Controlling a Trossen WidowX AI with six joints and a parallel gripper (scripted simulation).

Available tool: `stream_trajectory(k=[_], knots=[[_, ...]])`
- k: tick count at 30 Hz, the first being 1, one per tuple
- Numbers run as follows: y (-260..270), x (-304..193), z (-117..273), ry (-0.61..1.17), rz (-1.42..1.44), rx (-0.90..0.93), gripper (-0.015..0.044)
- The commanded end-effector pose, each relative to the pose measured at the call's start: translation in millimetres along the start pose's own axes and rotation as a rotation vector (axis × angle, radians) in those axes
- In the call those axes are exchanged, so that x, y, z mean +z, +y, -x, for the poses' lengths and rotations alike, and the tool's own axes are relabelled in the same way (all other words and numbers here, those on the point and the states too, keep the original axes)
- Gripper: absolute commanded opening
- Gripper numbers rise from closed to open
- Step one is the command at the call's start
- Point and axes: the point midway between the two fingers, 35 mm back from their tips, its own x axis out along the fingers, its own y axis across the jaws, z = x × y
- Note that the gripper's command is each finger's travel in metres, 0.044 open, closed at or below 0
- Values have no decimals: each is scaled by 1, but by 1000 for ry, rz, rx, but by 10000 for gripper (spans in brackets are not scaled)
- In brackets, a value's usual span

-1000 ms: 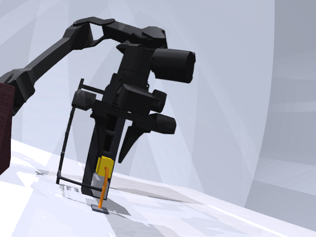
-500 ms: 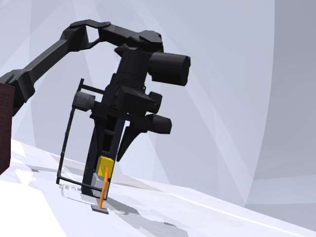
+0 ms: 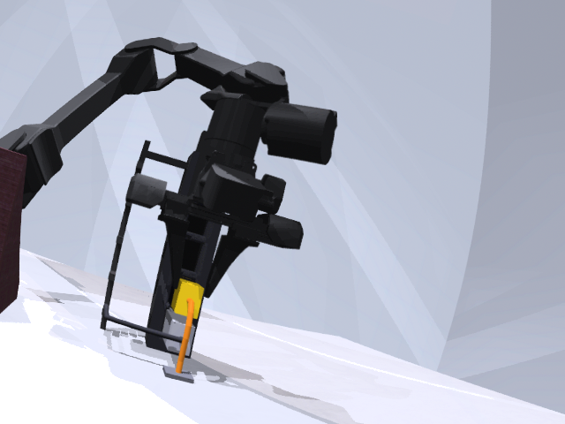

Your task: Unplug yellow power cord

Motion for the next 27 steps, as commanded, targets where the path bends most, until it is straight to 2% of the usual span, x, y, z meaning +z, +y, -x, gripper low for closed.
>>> stream_trajectory(k=[1,2,11,12,27], knots=[[0,0,0,0,0,0,108],[0,0,0,0,0,0,81],[0,0,0,0,0,0,21],[0,0,0,0,0,0,0],[2,22,2,-2,-2,1,0]])
